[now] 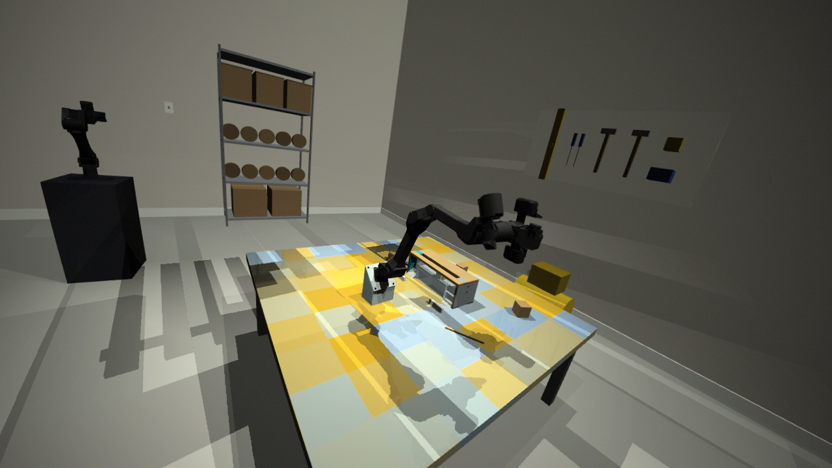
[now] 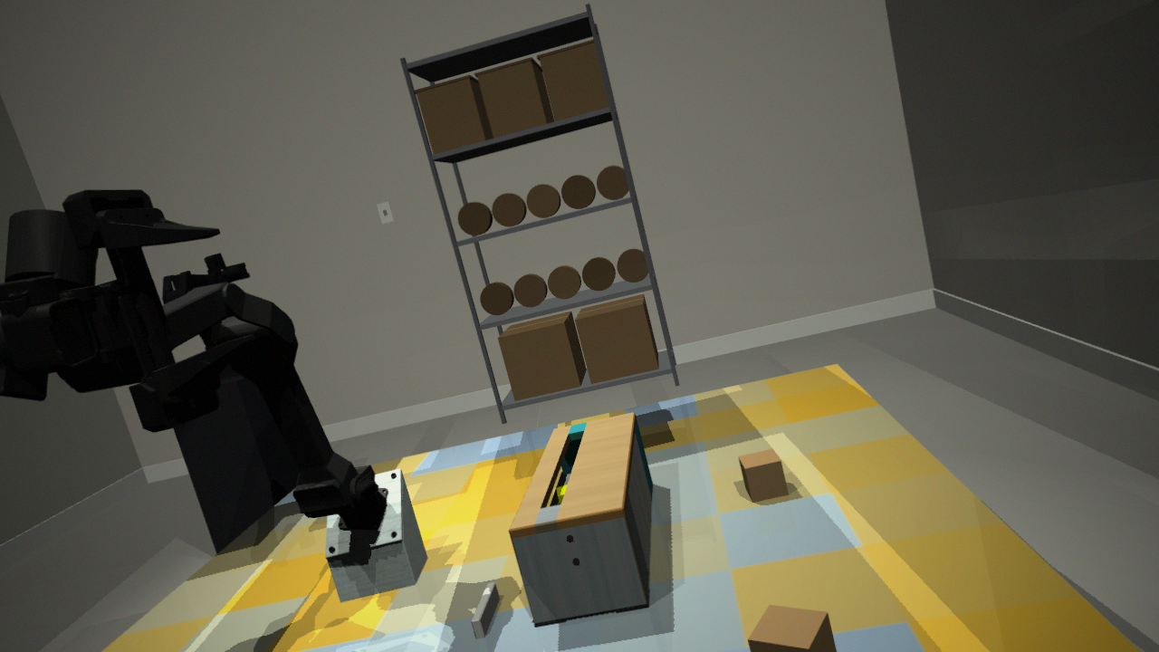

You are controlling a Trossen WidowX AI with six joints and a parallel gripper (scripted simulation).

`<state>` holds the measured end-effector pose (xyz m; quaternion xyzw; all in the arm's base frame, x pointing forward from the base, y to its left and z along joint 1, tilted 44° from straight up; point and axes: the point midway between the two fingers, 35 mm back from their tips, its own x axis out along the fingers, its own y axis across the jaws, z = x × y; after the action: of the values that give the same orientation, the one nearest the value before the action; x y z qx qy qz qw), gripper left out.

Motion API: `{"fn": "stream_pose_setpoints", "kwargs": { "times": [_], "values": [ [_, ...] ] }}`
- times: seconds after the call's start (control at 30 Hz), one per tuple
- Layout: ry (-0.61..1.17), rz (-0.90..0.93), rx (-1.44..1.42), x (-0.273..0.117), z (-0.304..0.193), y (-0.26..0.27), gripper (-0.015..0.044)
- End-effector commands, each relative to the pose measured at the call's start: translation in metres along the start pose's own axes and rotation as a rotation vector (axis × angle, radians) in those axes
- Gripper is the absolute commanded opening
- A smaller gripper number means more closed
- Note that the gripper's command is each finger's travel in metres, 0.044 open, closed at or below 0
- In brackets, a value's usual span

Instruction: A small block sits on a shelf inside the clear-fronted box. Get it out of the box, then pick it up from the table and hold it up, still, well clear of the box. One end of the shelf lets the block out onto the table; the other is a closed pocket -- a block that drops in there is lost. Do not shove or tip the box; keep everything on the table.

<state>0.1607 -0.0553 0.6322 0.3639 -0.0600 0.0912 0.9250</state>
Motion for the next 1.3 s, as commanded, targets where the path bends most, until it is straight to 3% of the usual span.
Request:
{"fn": "stream_pose_setpoints", "kwargs": {
  "times": [0.0,0.37,0.67,1.0,1.27],
  "values": [
    [-0.001,0.006,0.001,0.0,0.0,0.0,0.04],
    [-0.09,0.168,0.418,0.039,0.025,-0.053,0.04],
    [-0.096,0.075,0.791,0.099,-0.005,-0.126,0.04],
    [-0.042,-0.358,1.139,0.163,-0.124,-0.22,0.04],
    [0.083,-0.835,1.134,0.16,-0.258,-0.263,0.04]
  ]
}}
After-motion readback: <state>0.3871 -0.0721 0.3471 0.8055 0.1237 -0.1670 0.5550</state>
